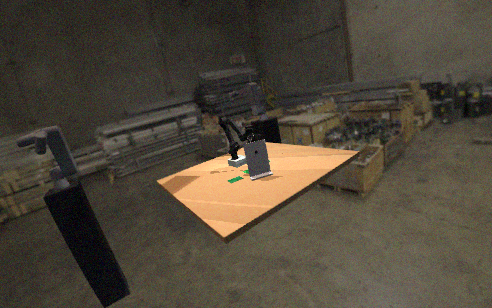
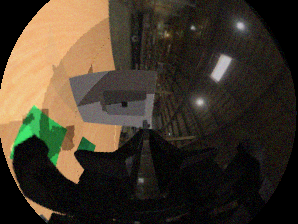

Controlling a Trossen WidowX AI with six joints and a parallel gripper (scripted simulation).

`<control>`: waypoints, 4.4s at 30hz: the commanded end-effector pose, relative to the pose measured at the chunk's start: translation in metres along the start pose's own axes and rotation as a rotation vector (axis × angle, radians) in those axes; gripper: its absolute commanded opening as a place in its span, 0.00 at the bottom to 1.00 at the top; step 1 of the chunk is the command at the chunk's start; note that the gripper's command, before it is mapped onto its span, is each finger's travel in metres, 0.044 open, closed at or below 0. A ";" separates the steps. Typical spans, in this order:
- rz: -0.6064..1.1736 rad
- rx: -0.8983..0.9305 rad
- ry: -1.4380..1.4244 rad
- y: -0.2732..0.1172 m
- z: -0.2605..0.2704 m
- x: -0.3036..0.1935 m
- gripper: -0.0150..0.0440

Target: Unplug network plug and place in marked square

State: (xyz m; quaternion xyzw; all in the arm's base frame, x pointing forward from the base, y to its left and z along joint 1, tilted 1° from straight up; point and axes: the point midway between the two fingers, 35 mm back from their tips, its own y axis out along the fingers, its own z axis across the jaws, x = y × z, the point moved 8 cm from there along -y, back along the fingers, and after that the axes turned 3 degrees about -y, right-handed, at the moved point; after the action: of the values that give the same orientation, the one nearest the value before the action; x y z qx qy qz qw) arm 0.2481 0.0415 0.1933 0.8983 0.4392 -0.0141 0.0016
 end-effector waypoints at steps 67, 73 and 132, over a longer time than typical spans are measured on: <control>-0.564 0.895 -0.268 0.023 0.097 -0.064 0.25; -0.564 0.895 -0.268 0.024 0.105 -0.064 0.25; -0.565 0.893 -0.268 0.024 0.138 -0.062 0.52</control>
State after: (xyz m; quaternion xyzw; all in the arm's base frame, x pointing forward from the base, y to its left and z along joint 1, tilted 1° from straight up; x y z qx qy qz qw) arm 0.2258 -0.0241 0.0572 0.6490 0.6111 -0.3132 -0.3275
